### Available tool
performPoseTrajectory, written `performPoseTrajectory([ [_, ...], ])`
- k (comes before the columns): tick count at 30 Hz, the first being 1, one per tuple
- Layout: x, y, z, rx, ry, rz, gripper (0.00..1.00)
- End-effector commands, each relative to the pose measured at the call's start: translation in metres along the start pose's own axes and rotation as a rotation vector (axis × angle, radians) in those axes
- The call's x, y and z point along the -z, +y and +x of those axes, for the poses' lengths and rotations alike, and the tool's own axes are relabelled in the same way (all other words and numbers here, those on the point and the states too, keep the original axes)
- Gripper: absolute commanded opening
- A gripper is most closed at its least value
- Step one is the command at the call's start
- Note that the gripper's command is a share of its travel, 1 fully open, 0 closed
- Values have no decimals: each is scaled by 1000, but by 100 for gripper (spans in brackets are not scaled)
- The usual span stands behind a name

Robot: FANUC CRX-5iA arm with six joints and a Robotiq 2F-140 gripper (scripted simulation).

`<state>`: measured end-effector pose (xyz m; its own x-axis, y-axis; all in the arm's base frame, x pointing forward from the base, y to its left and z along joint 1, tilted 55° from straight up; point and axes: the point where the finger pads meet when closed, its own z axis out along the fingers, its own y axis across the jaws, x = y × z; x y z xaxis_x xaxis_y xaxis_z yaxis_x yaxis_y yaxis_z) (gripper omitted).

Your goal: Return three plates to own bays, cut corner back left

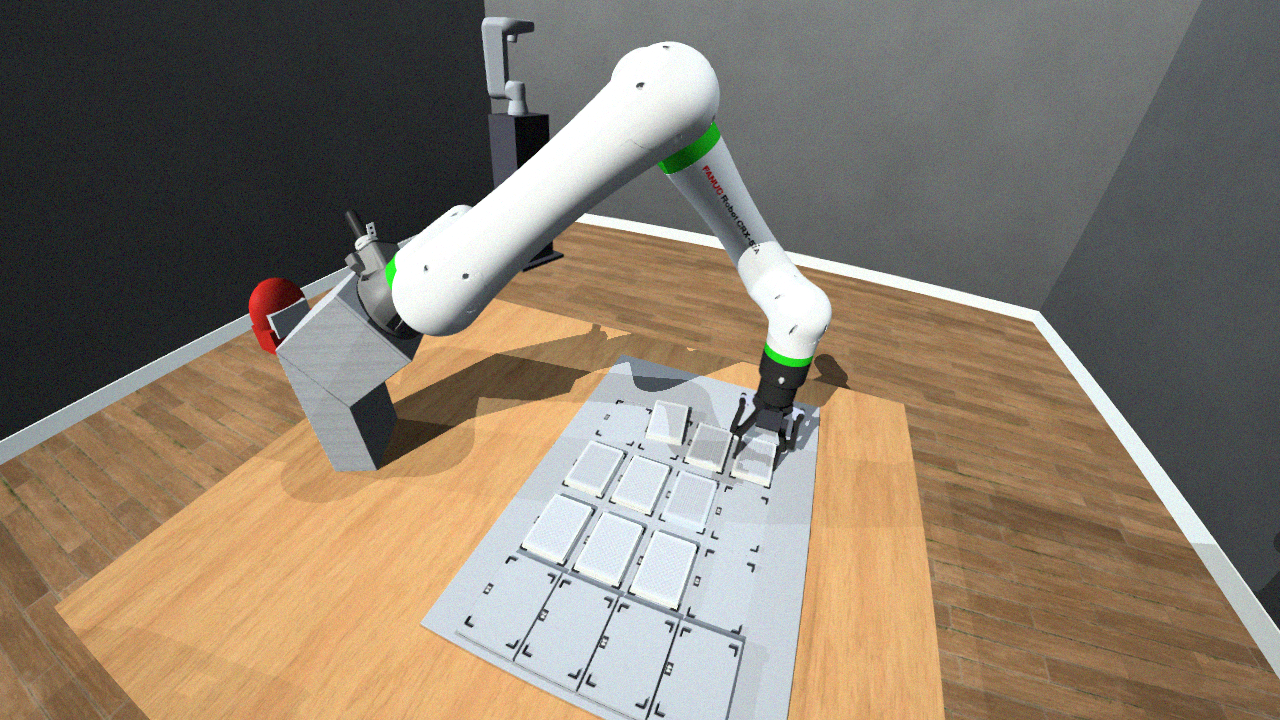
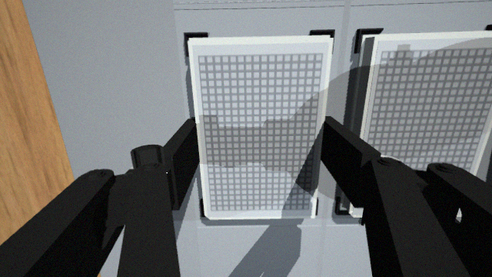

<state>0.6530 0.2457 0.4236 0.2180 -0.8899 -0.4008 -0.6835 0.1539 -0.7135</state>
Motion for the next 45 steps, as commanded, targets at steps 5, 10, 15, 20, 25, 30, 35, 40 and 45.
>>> performPoseTrajectory([
  [5, 1, -1, 0, 0, 0, 2, 10],
  [10, 0, -1, 0, 0, 0, 2, 10],
  [15, 0, -1, 0, 0, 0, 2, 10],
  [20, 0, -1, 0, 0, 0, 2, 10],
  [25, 0, -1, 0, 0, 0, 2, 10],
  [30, 0, -1, 0, 0, 0, 2, 70],
  [35, 0, -1, 0, 0, 0, 2, 70],
  [40, 0, -1, 0, 0, 0, 2, 70],
  [45, 0, -1, 0, 0, 0, 2, 70],
])
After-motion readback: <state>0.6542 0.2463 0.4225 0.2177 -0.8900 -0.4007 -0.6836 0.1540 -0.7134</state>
